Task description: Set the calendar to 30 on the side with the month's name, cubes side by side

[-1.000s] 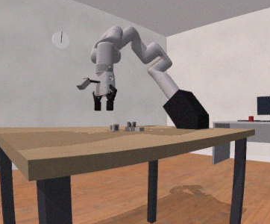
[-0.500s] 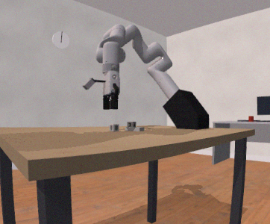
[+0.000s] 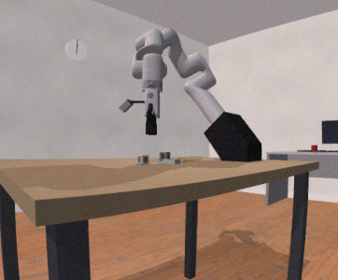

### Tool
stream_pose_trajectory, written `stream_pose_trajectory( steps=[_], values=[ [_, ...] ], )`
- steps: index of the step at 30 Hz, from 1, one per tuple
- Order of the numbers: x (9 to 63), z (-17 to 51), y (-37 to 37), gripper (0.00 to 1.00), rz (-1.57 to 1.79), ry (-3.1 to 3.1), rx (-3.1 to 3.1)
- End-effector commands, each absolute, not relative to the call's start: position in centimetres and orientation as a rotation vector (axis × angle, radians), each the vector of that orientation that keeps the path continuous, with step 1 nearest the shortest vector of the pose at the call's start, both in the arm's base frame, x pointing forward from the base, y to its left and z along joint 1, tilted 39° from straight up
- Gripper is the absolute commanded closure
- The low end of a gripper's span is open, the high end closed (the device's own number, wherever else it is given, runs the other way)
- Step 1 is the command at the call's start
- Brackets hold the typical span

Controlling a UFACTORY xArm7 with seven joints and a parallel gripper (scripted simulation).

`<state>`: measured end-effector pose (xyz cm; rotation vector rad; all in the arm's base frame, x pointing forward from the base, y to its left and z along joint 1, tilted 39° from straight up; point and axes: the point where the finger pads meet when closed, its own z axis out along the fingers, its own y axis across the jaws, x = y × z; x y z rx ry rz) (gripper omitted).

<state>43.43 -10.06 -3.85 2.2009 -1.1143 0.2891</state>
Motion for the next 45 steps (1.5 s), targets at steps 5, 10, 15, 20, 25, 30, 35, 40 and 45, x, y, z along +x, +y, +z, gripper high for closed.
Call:
stream_pose_trajectory(
  steps=[5,10,15,20,25,30,35,40,45],
  values=[
    [40.0,-3.6,-9.1,0.00,0.439,-1.433,2.046],
    [38.3,-3.6,-8.8,0.00,0.486,-1.576,1.962],
    [37.2,-3.6,-8.6,0.00,0.514,-1.669,1.902],
    [37.1,-3.6,-8.6,0.51,0.515,-1.672,1.901],
    [37.1,-3.6,-8.6,0.51,0.515,-1.672,1.901],
    [37.1,-3.6,-8.6,0.51,0.515,-1.672,1.901],
    [37.1,-3.6,-8.6,0.51,0.515,-1.672,1.901],
    [37.1,-3.6,-8.6,0.51,0.515,-1.672,1.901],
    [37.1,-3.6,-8.6,0.51,0.515,-1.672,1.901]
  ],
)
